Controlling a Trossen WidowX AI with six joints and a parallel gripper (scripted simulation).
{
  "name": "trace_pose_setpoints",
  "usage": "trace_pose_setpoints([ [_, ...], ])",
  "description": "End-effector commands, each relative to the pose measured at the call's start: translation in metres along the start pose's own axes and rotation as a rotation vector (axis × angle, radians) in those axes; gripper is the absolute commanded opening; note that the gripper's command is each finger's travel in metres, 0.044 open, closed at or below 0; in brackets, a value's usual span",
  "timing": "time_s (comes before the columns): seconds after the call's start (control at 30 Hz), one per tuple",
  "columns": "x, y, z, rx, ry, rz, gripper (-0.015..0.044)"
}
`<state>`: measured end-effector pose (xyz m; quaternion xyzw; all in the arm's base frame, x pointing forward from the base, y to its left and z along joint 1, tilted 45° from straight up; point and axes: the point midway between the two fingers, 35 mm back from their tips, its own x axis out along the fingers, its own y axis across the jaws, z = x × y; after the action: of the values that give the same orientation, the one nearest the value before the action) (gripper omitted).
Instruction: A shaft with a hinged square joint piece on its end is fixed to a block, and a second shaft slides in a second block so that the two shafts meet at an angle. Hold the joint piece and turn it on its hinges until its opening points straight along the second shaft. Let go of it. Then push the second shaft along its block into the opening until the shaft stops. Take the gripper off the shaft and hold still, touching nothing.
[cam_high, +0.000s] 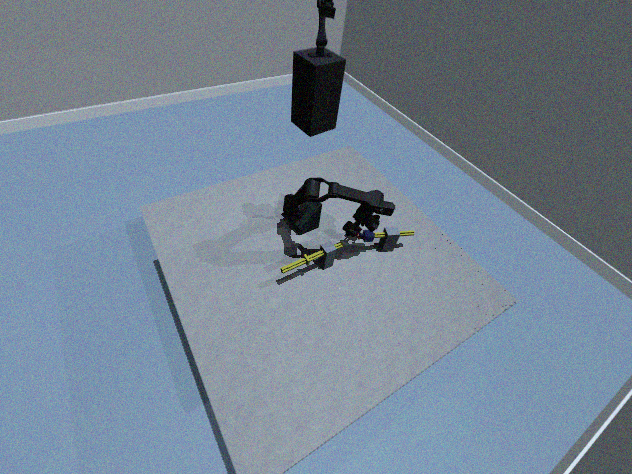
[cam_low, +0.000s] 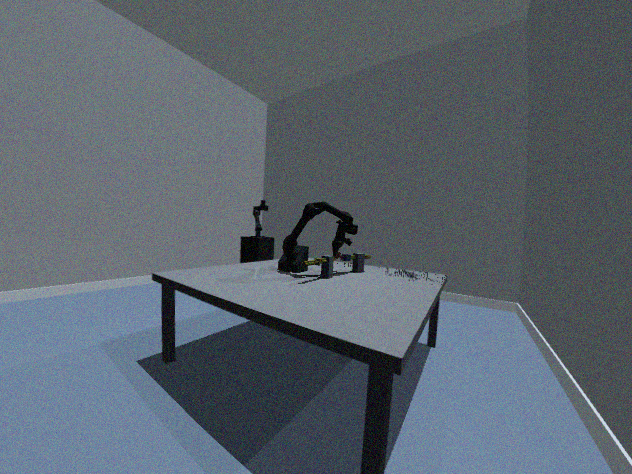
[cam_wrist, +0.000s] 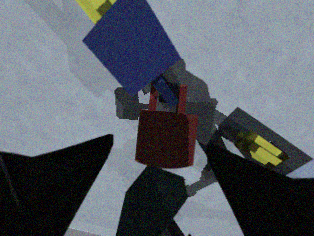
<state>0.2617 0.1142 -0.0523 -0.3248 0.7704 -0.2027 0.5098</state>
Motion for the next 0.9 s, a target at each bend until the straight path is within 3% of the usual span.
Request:
trace_pose_setpoints([
  [0.0, 0.004, 0.000, 0.001, -0.005, -0.006, -0.004, 0.0440],
  [0.63, 0.031, 0.000, 0.001, -0.004, -0.006, -0.006, 0.0440],
  [0.87, 0.031, 0.000, 0.001, -0.004, -0.006, -0.006, 0.0256],
])
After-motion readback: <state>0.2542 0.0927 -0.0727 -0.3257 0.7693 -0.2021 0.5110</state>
